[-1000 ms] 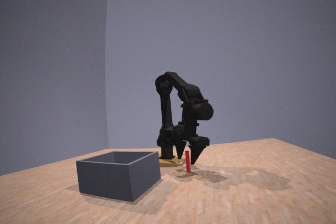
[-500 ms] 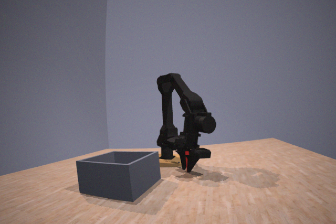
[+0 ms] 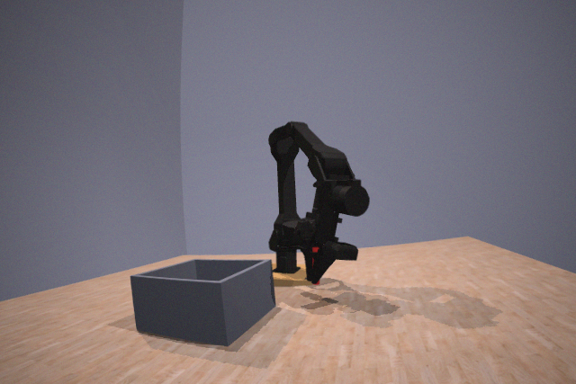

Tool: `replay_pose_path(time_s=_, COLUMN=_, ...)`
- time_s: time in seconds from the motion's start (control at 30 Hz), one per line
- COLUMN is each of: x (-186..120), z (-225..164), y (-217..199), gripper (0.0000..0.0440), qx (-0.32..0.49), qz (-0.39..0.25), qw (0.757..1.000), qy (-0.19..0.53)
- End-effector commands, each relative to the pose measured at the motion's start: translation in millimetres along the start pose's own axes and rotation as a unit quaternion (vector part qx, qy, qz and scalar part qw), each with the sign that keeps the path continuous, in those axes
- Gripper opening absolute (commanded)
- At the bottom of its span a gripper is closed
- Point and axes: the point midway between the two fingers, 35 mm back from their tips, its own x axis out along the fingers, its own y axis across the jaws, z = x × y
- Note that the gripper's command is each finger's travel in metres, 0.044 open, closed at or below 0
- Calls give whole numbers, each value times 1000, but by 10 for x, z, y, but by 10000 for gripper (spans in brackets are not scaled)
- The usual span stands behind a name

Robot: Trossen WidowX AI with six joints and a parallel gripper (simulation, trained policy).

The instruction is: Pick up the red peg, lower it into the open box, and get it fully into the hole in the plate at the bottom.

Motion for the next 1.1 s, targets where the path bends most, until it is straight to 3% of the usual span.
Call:
replay_pose_path(time_s=0.0, x=-207, z=126, y=24, gripper=0, qx=5, qz=15, qw=1000, qy=-16)
replay_pose_path(time_s=0.2, x=-490, z=352, y=37, gripper=0, qx=34, qz=31, qw=998, qy=-39)
replay_pose_path(time_s=0.5, x=-642, z=761, y=25, gripper=0, qx=94, qz=40, qw=992, qy=-71)
replay_pose_path(time_s=1.07, x=-563, z=1592, y=-67, gripper=0, qx=168, qz=34, qw=978, qy=-115)
